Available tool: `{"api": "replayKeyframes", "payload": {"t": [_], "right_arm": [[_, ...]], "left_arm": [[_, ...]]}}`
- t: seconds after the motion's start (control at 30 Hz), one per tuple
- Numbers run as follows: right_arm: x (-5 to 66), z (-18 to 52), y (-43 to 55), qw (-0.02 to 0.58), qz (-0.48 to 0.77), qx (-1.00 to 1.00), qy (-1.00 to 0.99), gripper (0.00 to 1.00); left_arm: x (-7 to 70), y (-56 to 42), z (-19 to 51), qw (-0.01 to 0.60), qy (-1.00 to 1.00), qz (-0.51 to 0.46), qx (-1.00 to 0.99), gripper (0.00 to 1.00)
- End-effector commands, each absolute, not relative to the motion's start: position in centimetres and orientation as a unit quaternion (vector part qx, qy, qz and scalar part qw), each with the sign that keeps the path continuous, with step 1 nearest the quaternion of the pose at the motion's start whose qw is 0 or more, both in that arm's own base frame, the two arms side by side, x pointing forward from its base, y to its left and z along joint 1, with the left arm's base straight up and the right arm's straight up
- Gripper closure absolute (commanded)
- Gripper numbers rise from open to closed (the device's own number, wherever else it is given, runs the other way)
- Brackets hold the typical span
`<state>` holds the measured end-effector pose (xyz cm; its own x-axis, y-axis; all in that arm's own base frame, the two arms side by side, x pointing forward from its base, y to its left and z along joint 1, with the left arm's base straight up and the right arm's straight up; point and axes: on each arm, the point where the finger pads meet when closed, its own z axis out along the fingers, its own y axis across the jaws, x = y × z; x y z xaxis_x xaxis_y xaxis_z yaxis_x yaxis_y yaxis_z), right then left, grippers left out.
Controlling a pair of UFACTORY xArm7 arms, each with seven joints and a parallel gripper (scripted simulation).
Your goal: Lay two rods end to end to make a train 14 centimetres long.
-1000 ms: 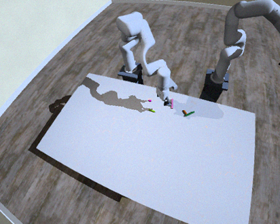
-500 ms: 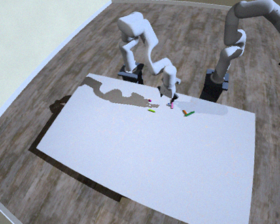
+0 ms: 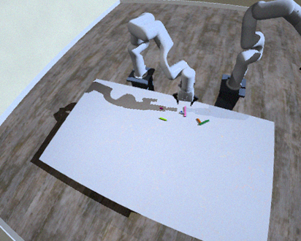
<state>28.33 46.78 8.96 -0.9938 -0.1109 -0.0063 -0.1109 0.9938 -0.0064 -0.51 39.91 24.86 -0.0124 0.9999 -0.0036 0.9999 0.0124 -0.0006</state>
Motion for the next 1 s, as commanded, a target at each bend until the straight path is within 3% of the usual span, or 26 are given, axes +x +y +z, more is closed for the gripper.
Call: {"api": "replayKeyframes", "payload": {"t": [0.0,0.13,0.17,0.97], "right_arm": [[27.67,9.12,47.56,0.002,0.002,-0.108,0.994,0.0],[27.46,9.1,47.72,0.002,0.002,-0.121,0.993,0.0],[27.46,9.1,47.72,0.002,0.002,-0.121,0.993,0.74],[27.46,9.07,47.72,0.002,0.002,-0.121,0.993,0.74]], "left_arm": [[-0.5,40.0,25.0,0.0,0.711,0.0,0.703,0.0],[-0.5,40.0,25.0,0.0,0.711,0.0,0.703,0.0],[-0.5,40.0,25.0,0.0,0.711,0.0,0.703,0.0],[-0.5,40.0,25.0,0.0,0.711,0.0,0.703,0.0]]}}
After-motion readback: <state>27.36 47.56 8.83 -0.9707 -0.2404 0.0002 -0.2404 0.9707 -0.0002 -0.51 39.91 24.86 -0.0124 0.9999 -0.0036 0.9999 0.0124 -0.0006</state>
